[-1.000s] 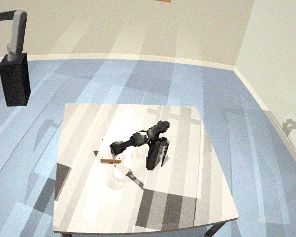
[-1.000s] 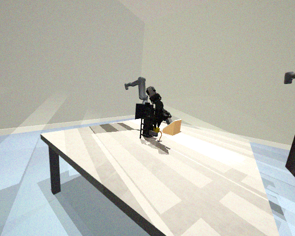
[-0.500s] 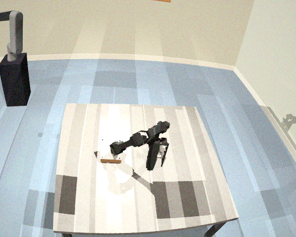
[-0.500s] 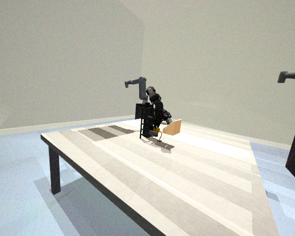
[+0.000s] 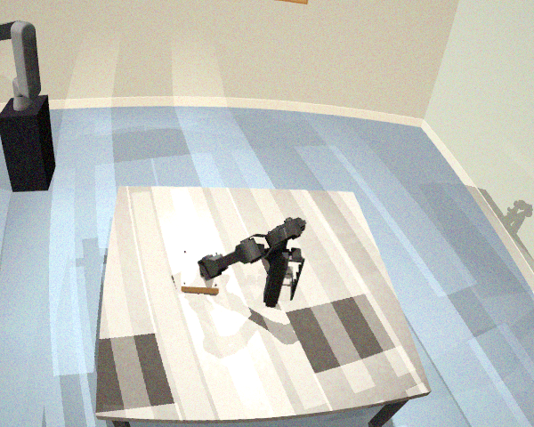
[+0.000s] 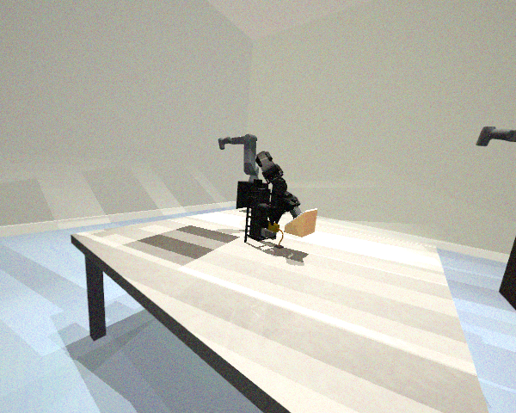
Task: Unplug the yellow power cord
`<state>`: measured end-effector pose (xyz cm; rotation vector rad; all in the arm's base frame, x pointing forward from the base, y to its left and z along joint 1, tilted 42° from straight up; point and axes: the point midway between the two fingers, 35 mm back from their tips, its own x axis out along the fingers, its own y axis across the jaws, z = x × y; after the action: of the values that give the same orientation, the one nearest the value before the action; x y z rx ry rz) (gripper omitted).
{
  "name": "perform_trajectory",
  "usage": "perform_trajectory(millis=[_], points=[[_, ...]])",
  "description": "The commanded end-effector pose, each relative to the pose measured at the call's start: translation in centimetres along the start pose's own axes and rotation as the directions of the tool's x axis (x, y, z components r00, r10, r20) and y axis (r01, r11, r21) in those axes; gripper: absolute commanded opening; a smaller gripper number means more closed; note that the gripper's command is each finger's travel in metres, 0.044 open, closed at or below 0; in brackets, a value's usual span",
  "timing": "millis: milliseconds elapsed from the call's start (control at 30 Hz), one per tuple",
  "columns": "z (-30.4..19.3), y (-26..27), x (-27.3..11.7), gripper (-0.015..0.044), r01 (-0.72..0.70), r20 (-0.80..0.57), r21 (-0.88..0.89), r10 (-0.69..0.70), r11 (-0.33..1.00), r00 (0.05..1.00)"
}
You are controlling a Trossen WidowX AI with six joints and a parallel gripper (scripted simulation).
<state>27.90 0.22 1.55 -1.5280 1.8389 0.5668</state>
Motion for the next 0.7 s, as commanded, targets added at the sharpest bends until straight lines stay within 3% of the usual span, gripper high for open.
perform_trajectory(millis=[0,300,667], points=[[1.9,-0.1,-0.3,0.0000,0.001,0.030,-0.002,-0.001,1.000,1.000],[3.4,-0.2,-0.4,0.0000,0.001,0.031,-0.003,-0.001,1.000,1.000],[2.4,-0.1,-0.3,0.0289,0.003,0.026,-0.006,-0.002,1.000,1.000]])
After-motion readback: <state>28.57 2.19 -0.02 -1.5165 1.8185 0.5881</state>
